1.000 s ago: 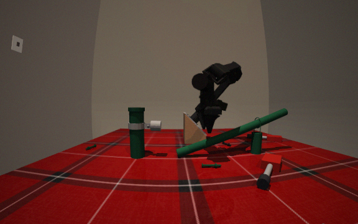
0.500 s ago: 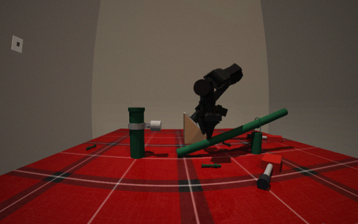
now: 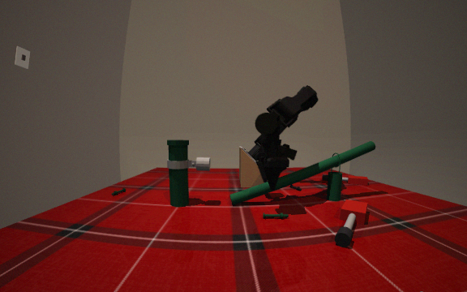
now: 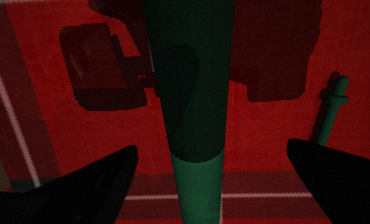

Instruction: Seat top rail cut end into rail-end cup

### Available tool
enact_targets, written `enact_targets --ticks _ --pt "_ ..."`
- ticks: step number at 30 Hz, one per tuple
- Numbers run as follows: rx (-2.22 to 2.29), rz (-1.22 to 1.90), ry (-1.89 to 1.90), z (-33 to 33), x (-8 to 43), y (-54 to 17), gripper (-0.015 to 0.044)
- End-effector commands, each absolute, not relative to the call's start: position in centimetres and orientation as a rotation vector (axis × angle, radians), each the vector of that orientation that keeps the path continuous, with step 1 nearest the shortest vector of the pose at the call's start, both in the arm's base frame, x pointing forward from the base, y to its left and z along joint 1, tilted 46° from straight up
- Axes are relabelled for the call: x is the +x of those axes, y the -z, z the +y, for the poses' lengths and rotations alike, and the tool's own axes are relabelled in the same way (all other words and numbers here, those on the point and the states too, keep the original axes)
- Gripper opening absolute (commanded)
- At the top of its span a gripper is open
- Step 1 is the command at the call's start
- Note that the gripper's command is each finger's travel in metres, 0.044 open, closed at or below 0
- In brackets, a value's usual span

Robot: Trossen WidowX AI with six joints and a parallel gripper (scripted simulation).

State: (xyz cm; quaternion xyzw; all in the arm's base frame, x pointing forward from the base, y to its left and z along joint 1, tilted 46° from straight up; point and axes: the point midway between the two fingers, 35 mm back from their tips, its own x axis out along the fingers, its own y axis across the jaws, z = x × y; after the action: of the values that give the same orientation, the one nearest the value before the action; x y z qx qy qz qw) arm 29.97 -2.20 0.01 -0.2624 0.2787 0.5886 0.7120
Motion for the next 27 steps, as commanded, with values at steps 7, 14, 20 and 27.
enact_targets --ticks 7,14,20,27 --pt "-0.569 0.616 -1.306 -0.8 30.0 1.2 0.0440" --pt "-0.568 0.614 -1.307 0.0 30.1 1.9 0.0440" --pt "-0.567 0.614 -1.307 0.1 30.1 1.9 0.0335" --pt "-0.567 0.614 -1.307 0.1 30.1 1.9 0.0190"
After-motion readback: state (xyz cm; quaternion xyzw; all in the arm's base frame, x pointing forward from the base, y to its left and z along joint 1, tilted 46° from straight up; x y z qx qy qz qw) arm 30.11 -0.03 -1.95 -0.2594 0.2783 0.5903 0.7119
